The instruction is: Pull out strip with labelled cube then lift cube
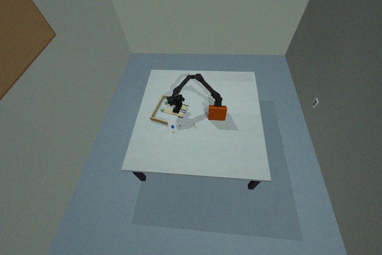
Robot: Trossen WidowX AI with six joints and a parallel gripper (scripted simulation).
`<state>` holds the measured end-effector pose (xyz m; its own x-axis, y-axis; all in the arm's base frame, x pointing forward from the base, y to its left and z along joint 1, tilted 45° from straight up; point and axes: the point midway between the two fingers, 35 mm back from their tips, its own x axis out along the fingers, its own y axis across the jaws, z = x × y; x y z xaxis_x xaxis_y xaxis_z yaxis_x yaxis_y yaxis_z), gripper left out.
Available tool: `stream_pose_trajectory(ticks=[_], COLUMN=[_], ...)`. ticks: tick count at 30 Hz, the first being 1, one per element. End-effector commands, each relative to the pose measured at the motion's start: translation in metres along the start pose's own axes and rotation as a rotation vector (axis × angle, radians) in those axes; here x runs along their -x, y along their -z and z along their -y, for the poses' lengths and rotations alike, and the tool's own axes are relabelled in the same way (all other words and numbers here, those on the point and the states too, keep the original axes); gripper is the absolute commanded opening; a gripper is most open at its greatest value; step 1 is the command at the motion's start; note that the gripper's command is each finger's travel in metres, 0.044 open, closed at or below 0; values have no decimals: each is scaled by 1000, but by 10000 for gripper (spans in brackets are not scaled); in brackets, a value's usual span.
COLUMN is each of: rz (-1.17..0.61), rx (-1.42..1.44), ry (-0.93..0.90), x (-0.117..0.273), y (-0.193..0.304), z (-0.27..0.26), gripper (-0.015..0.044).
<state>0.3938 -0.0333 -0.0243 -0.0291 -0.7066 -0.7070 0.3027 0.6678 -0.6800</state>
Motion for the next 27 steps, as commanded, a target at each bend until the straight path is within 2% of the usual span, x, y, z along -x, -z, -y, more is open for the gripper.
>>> stream_pose_trajectory(ticks=[1,27], rz=[-5,-4], rx=[-1,-1], ry=[-2,-1], x=[-6,-49], y=[0,1], z=[-3,-6], gripper=[0,0])
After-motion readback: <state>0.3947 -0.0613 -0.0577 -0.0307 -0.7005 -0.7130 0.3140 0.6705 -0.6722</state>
